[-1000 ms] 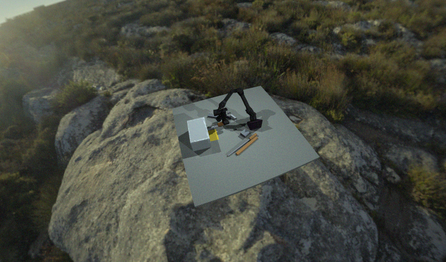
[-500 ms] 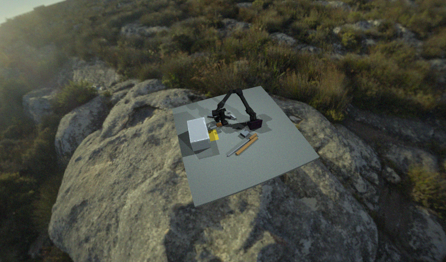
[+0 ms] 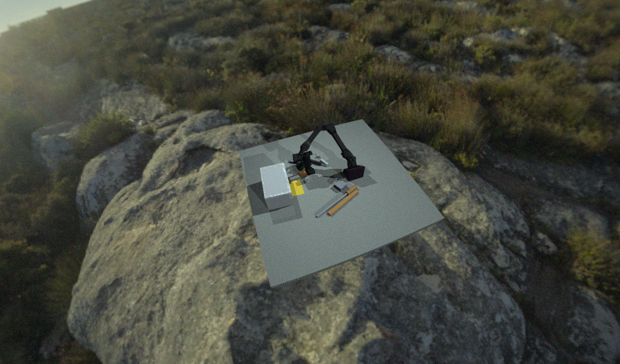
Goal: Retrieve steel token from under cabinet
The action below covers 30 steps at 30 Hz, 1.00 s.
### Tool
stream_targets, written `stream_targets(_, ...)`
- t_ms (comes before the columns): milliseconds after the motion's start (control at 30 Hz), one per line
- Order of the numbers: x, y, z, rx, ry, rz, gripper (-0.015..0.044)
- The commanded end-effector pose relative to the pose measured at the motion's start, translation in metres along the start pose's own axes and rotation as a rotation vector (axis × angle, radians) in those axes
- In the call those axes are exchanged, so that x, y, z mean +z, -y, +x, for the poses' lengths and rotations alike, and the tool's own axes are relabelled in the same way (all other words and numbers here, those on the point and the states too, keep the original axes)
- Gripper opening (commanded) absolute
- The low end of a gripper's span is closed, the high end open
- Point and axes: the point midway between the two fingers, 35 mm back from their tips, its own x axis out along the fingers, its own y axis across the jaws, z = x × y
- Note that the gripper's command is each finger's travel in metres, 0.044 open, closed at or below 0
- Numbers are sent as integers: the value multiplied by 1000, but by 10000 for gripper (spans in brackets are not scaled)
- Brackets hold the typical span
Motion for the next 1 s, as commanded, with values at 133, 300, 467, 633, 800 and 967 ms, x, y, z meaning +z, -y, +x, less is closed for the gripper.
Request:
stream_targets(133, 11, 1, 0, -3, 2, 7, 0)
stream_targets(300, 16, 1, 0, -3, 2, 8, 0)
stream_targets(467, 20, 1, -1, -3, 3, 8, 0)
stream_targets(633, 25, 1, -1, -3, 3, 8, 0)
stream_targets(800, 30, 1, -1, -3, 3, 8, 0)
stream_targets(967, 35, 1, -1, -3, 3, 8, 0)
